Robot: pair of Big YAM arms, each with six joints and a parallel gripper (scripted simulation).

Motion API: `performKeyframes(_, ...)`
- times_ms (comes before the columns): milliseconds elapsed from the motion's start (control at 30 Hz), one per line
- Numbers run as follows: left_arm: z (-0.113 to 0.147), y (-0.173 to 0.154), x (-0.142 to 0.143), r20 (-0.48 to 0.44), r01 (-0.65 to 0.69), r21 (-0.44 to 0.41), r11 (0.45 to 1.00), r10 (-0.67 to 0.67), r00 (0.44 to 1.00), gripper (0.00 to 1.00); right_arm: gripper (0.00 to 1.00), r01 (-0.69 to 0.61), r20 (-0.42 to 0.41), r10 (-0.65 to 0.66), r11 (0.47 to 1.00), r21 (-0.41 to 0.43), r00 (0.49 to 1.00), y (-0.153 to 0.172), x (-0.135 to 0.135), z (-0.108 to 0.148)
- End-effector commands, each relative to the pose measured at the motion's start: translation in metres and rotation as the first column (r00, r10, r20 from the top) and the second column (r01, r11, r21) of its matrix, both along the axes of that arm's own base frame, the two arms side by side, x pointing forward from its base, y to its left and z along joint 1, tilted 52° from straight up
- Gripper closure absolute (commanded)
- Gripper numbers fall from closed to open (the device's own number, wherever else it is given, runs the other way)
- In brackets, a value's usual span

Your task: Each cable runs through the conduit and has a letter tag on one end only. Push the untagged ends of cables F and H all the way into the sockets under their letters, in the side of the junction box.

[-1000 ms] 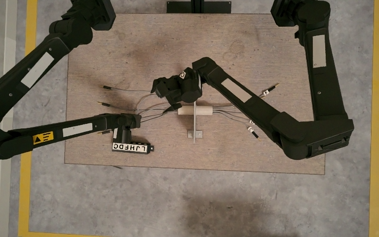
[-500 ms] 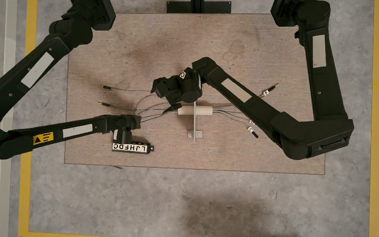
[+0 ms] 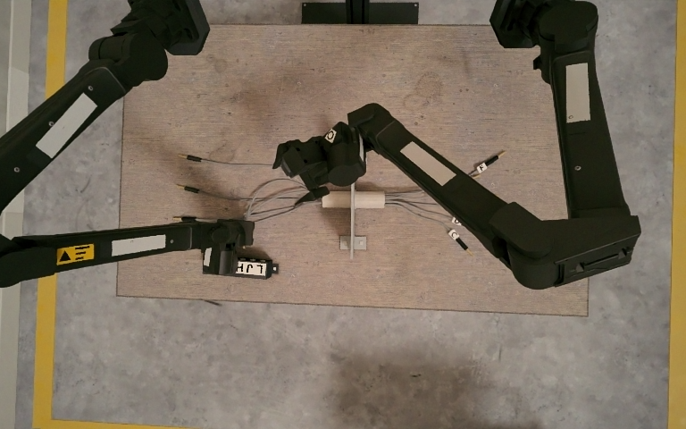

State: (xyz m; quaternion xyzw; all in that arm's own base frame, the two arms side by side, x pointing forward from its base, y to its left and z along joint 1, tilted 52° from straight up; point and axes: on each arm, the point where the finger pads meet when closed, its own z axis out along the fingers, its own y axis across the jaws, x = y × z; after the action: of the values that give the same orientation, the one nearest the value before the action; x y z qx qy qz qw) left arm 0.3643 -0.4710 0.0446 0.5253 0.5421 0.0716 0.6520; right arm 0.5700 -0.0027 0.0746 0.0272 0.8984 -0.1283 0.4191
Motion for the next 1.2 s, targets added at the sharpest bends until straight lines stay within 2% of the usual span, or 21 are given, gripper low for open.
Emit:
performKeyframes(0,0.002,-0.002,-0.002,-0.003,0.002,-0.007,1.0,-0.002,1.0,0.0,0.95,-0.018,0.0,0.018,1.0,-0.018,1.0,0.0,0.001,0.012)
performKeyframes(200,0.002,-0.002,-0.002,-0.003,0.002,-0.007,1.0,-0.002,1.0,0.0,0.95,-0.018,-0.007,0.018,1.0,-0.019,1.0,0.0,-0.001,0.009)
performKeyframes(400,0.002,-0.002,-0.002,-0.003,0.002,-0.007,1.0,-0.002,1.0,0.0,0.95,-0.019,0.005,0.019,1.0,-0.019,1.0,0.001,0.009,0.025)
performKeyframes(533,0.002,-0.002,-0.002,-0.003,0.002,-0.007,1.0,-0.002,1.0,0.0,0.95,-0.019,0.005,0.019,1.0,-0.019,1.0,0.001,0.009,0.025)
performKeyframes(667,0.002,-0.002,-0.002,-0.003,0.002,-0.007,1.0,-0.002,1.0,0.0,0.95,-0.019,-0.016,0.019,1.0,-0.021,1.0,0.001,0.007,0.013)
performKeyframes(933,0.002,-0.002,-0.002,-0.003,0.002,-0.007,1.0,-0.002,1.0,0.0,0.95,-0.011,0.0,0.011,1.0,-0.011,1.0,0.001,0.009,0.015)
performKeyframes(1167,0.002,-0.002,-0.002,-0.003,0.002,-0.007,1.0,-0.002,1.0,0.0,0.95,-0.021,-0.023,0.02,1.0,-0.024,1.0,0.002,0.011,0.013)
